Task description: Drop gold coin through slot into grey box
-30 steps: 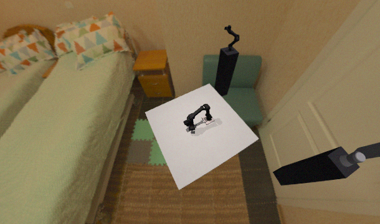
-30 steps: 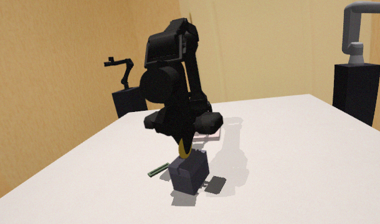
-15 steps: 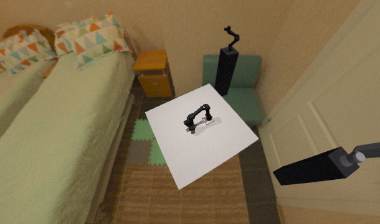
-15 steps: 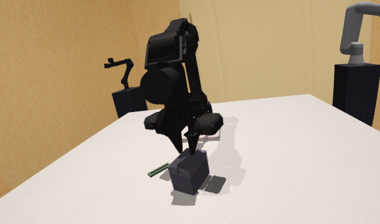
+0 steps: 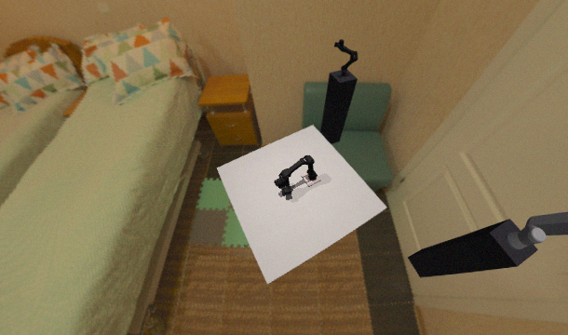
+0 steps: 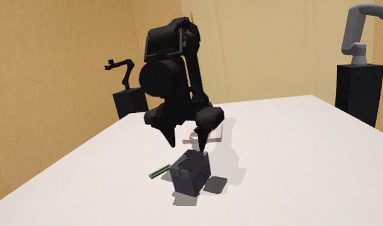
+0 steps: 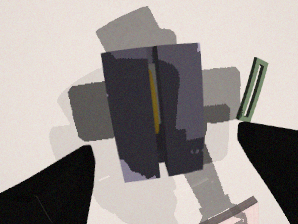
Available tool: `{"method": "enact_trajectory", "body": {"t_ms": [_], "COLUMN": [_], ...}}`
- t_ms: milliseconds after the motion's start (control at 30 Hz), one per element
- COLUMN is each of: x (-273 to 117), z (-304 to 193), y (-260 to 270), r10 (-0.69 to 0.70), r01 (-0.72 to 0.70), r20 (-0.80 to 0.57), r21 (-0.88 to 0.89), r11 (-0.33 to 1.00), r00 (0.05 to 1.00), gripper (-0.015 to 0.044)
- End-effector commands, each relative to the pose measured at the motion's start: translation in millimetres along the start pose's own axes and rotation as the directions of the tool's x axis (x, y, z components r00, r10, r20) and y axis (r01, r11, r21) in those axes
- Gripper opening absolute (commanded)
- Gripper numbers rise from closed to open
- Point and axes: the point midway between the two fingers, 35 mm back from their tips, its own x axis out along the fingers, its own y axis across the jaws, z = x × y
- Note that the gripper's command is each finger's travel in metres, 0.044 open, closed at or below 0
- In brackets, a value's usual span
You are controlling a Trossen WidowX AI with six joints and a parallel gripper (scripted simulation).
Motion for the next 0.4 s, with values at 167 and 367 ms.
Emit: {"method": "enact_trajectory", "body": {"t_ms": [167, 367], "x": [-46, -46], "z": [-3, -3], "y": [-1, -1], "r10": [0.001, 0.001], "r01": [-0.001, -0.001], "r20": [0.002, 0.002], "r21": [0.0, 0.0], "r11": [1.0, 1.0], "r00": [1.0, 1.0], "gripper": [0.044, 0.044]}}
